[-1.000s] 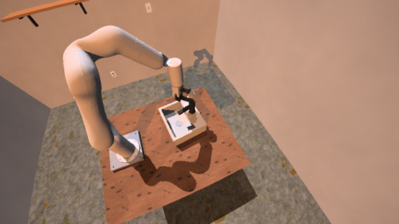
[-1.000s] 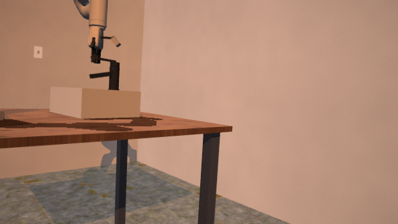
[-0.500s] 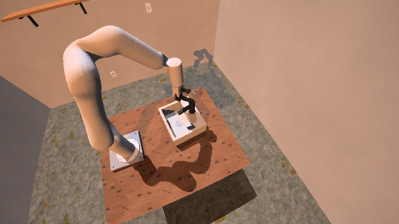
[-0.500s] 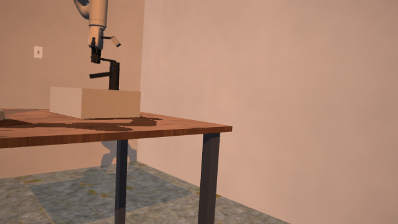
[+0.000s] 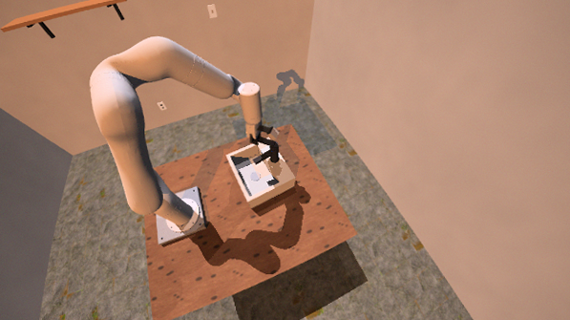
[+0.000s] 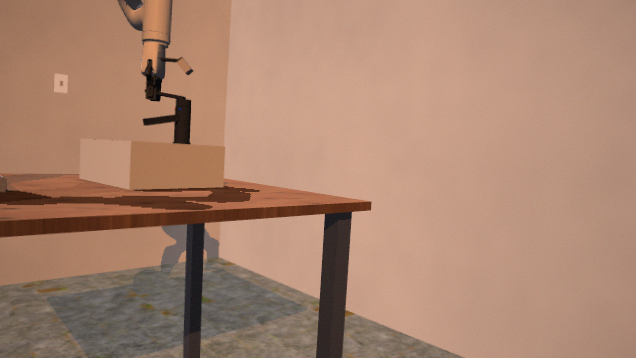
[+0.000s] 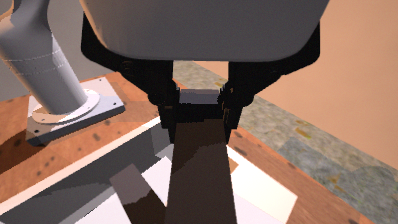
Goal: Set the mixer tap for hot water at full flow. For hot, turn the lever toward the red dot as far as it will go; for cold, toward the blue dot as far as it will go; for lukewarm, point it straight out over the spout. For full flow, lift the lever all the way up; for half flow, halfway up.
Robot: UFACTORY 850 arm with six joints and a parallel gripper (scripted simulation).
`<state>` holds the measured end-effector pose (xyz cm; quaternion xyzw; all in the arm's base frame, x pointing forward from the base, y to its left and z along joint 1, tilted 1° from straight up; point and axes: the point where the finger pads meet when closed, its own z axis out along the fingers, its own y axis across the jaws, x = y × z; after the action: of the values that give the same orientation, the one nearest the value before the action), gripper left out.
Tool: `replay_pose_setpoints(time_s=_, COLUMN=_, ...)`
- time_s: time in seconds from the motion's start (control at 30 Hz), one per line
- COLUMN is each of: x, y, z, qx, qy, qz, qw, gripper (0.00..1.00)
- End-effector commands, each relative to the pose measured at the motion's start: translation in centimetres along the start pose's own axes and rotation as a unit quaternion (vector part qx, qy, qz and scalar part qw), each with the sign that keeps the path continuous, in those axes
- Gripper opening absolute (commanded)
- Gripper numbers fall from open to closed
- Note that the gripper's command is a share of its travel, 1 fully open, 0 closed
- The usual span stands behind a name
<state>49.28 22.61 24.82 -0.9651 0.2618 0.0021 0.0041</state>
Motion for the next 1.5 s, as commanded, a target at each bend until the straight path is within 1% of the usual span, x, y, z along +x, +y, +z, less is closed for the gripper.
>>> replay_pose_setpoints(time_s=0.0, x=0.2, y=-0.1, z=-0.7, qx=0.001, qy=0.001, qz=0.000, qw=1.000, gripper=0.00)
replay_pose_setpoints(time_s=0.13, x=0.6, y=-0.1, z=-1.6, qx=0.001, qy=0.001, qz=0.000, qw=1.000, gripper=0.00)
replay_pose_setpoints(time_s=0.2, x=0.6, y=-0.1, z=-1.6, qx=0.001, qy=0.001, qz=0.000, qw=1.000, gripper=0.00)
replay_pose_setpoints(time_s=0.43, x=1.2, y=-0.1, z=-2.6, qx=0.001, qy=0.001, qz=0.000, qw=1.000, gripper=0.00)
replay_pose_setpoints(time_s=1.33, x=1.3, y=-0.1, z=-2.8, qx=0.001, qy=0.001, qz=0.000, qw=1.000, gripper=0.00)
replay_pose_setpoints(time_s=1.37, x=1.3, y=-0.1, z=-2.8, qx=0.001, qy=0.001, qz=0.000, qw=1.000, gripper=0.73)
replay_pose_setpoints(time_s=1.47, x=1.3, y=-0.1, z=-2.8, qx=0.001, qy=0.001, qz=0.000, qw=1.000, gripper=0.73)
